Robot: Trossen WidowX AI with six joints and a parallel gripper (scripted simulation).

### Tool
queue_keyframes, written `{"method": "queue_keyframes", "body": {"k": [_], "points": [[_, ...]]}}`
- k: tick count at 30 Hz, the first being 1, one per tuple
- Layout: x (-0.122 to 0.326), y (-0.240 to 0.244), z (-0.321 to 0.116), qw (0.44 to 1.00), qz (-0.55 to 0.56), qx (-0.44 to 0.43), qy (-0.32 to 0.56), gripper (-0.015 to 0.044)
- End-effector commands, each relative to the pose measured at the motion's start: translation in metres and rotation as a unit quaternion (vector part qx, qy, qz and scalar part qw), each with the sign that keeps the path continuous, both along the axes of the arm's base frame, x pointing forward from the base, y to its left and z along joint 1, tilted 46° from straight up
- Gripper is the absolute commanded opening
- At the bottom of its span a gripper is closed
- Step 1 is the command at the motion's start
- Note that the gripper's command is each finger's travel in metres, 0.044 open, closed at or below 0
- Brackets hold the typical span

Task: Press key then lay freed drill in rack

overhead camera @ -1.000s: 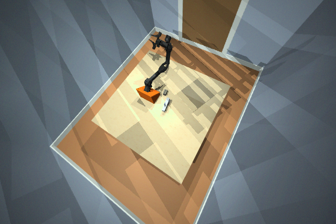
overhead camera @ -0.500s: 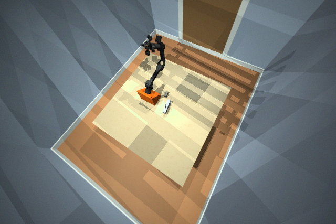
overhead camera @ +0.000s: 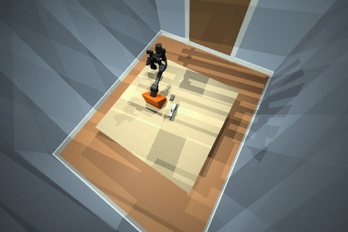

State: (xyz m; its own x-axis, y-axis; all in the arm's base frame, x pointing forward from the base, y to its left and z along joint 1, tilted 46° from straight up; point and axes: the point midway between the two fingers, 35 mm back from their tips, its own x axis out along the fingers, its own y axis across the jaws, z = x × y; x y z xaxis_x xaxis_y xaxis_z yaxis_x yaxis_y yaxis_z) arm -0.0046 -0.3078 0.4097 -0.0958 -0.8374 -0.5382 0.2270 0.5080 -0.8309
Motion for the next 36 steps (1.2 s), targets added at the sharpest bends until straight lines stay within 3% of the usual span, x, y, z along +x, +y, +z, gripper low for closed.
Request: {"method": "queue_keyframes", "body": {"k": [1,11,21,28,36], "points": [[0.039,-0.024,-0.048,0.995,0.056,0.072,-0.034,0.0000],[0.157,-0.024,-0.174,0.937,0.189,0.273,-0.107,0.0000],[0.252,0.058,-0.297,0.819,0.250,0.500,-0.129,0.0000],[0.281,0.146,-0.366,0.715,0.239,0.648,-0.111,0.0000],[0.278,0.232,-0.412,0.615,0.187,0.763,-0.071,0.0000]]}}
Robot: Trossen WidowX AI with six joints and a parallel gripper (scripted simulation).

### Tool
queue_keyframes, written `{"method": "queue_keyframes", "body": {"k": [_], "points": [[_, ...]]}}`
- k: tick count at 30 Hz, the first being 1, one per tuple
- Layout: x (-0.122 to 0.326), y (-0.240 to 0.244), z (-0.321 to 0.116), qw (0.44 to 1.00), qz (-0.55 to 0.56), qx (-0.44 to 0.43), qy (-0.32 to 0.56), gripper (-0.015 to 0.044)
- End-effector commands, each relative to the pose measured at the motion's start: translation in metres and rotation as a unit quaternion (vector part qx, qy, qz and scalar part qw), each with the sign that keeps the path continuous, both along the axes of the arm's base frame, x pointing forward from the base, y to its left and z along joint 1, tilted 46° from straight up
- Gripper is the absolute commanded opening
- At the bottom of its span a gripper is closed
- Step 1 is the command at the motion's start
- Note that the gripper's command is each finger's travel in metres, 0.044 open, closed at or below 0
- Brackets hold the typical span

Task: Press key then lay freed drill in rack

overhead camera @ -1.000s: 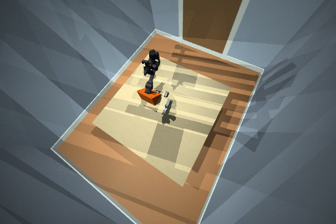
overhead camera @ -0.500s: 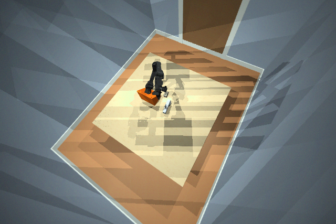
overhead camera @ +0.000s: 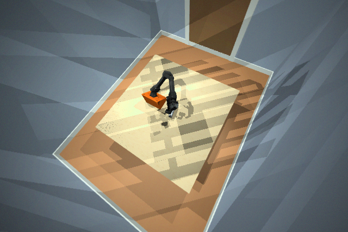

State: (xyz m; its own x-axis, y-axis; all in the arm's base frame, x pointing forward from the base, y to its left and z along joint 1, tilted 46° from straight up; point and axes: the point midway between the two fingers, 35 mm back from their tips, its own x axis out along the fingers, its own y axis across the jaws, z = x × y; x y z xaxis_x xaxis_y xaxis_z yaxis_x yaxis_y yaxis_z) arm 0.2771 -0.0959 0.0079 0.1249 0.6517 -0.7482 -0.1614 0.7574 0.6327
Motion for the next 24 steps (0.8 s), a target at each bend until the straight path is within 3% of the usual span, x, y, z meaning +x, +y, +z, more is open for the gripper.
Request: {"method": "queue_keyframes", "body": {"k": [1,24], "points": [[-0.004,0.020,-0.011,0.999,0.000,0.036,0.025,0.0000],[-0.005,0.032,-0.021,0.999,0.000,0.036,0.025,0.0000]]}}
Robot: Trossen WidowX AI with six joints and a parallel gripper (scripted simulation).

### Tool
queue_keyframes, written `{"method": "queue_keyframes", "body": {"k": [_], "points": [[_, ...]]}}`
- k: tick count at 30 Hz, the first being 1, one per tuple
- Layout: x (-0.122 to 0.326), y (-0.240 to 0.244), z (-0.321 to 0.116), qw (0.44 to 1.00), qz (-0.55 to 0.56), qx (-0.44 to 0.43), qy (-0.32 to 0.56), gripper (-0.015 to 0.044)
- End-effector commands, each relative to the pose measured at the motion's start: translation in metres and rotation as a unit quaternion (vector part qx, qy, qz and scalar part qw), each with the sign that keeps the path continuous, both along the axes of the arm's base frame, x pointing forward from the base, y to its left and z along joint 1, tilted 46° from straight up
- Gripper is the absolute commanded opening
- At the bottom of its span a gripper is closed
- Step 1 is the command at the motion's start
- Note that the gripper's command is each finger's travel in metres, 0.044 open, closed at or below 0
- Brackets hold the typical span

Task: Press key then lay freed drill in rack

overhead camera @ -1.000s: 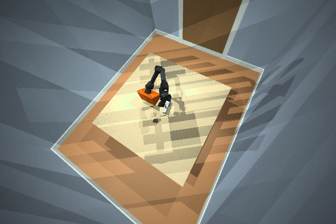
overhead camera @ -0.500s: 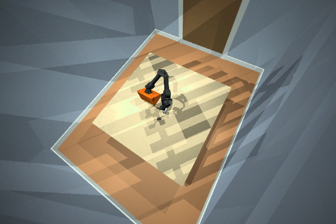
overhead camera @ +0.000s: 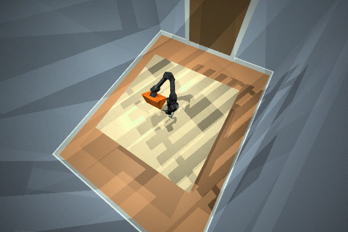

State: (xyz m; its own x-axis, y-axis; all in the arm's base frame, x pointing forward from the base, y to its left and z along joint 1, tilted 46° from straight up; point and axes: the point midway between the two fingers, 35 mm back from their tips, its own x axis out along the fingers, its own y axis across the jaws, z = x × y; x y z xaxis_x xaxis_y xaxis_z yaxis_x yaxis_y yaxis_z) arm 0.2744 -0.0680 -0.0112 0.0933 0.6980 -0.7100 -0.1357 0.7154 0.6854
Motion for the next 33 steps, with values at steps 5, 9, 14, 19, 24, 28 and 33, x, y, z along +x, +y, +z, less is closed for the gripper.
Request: {"method": "queue_keyframes", "body": {"k": [5,9,14,19,24,28,33], "points": [[-0.0026,0.0036,-0.0013,1.000,-0.001,0.004,0.004,0.0000],[-0.0030,0.0033,-0.0007,1.000,-0.001,0.004,0.004,0.0000],[-0.0037,0.0028,0.0001,1.000,-0.001,0.004,0.005,0.0000],[-0.0031,0.0027,-0.0005,1.000,-0.001,0.004,0.004,0.0000],[-0.0014,0.0029,-0.0026,1.000,-0.001,0.004,0.004,0.0000],[-0.0004,0.0039,-0.0045,1.000,-0.001,0.004,0.004,0.0000],[0.0005,0.0051,-0.0059,1.000,-0.001,0.005,0.004,0.0000]]}}
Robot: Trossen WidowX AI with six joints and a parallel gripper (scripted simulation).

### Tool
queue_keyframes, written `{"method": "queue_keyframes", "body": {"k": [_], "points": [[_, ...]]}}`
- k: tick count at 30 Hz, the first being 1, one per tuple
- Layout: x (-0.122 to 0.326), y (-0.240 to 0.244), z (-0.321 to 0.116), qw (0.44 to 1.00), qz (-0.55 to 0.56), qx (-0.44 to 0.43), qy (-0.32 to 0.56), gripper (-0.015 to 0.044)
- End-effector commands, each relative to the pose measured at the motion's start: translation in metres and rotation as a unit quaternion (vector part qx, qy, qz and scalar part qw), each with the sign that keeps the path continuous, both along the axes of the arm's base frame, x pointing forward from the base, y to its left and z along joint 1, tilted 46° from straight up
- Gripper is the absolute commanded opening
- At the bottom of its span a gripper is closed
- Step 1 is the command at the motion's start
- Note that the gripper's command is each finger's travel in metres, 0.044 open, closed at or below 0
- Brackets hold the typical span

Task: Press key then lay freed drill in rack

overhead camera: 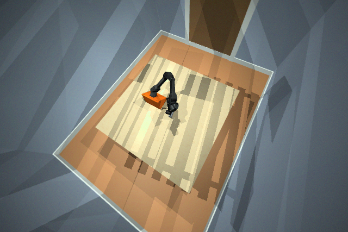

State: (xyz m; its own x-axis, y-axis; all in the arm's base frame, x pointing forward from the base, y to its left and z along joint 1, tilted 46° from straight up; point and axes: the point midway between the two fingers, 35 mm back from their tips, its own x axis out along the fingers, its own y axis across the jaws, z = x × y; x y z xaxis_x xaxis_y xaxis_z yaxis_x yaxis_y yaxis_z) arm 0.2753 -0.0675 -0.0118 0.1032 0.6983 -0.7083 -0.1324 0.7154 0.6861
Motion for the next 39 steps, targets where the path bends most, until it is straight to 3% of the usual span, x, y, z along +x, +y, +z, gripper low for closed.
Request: {"method": "queue_keyframes", "body": {"k": [1,39], "points": [[0.000,0.005,-0.006,1.000,0.003,0.004,0.007,0.0000],[-0.004,0.015,-0.018,1.000,0.003,0.004,0.007,0.0000]]}}
